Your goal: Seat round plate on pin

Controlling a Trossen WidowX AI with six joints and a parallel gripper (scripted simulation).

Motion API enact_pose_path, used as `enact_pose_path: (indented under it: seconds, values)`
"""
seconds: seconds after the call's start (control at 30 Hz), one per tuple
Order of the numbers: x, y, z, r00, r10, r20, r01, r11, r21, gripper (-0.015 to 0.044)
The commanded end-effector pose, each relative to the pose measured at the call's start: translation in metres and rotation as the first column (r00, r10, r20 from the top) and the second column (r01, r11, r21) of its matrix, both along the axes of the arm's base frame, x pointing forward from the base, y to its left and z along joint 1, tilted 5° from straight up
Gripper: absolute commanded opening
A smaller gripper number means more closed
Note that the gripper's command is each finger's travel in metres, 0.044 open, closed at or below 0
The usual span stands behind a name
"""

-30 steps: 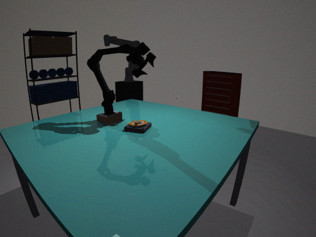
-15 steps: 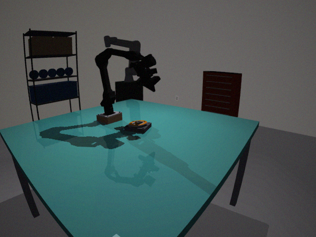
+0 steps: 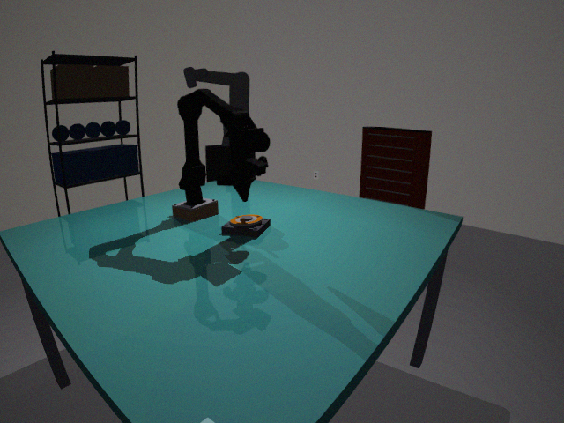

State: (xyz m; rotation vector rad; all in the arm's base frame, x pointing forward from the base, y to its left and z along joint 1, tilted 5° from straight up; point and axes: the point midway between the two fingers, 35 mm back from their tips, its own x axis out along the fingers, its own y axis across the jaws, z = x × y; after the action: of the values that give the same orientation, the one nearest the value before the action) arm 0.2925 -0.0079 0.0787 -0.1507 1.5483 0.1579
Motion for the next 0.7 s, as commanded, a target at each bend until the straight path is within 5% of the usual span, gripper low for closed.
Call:
enact_pose_path:
  seconds: [0.0,0.67]
  values:
    - [-0.01,-0.023,-0.011,0.985,-0.167,-0.05,0.163,0.984,-0.07,0.0]
    - [-0.014,-0.027,-0.059,0.985,-0.167,-0.05,0.163,0.984,-0.071,0.0]
